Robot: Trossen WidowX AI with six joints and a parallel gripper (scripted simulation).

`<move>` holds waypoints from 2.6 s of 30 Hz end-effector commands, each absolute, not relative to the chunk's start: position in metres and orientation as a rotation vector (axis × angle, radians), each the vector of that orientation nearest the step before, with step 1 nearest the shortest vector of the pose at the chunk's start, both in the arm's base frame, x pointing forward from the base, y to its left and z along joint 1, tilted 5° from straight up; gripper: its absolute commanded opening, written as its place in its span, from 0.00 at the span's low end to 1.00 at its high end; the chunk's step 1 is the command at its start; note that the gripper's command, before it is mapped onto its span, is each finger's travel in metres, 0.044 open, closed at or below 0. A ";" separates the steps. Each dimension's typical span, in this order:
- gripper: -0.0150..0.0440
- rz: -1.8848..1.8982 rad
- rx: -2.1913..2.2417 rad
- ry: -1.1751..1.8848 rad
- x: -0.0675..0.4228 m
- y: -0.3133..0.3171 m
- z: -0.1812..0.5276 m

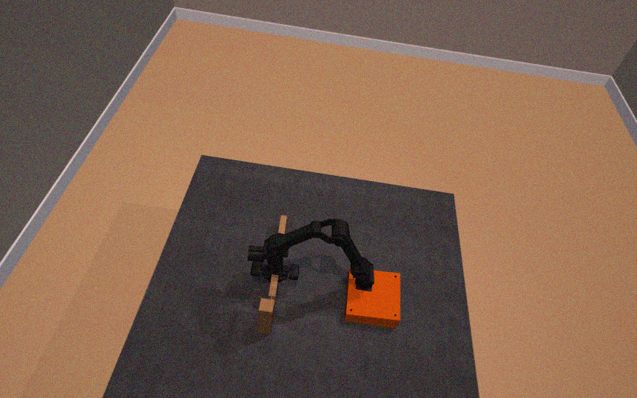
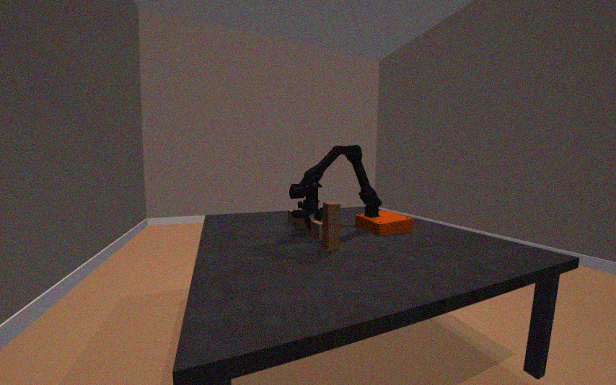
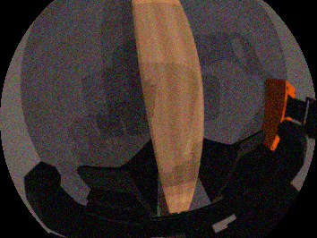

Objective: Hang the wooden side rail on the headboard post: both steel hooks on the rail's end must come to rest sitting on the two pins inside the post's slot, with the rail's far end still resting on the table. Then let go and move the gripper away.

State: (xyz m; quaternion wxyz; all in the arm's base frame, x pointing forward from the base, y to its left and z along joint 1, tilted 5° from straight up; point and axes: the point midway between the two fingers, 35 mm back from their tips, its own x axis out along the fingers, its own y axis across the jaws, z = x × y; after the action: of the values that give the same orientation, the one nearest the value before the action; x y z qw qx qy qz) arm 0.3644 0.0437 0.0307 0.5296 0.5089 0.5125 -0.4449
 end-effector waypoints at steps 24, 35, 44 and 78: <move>0.25 -1.048 1.224 1.203 0.368 0.043 0.043; 0.25 -1.048 1.224 1.203 0.368 0.043 0.045; 0.25 -1.048 1.224 1.203 0.368 0.043 0.046; 0.25 -1.048 1.224 1.203 0.367 0.042 0.052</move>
State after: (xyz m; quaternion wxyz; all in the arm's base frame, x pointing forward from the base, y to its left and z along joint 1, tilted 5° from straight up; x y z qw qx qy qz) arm 0.3630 0.0429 0.0431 0.5288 0.5087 0.5127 -0.4458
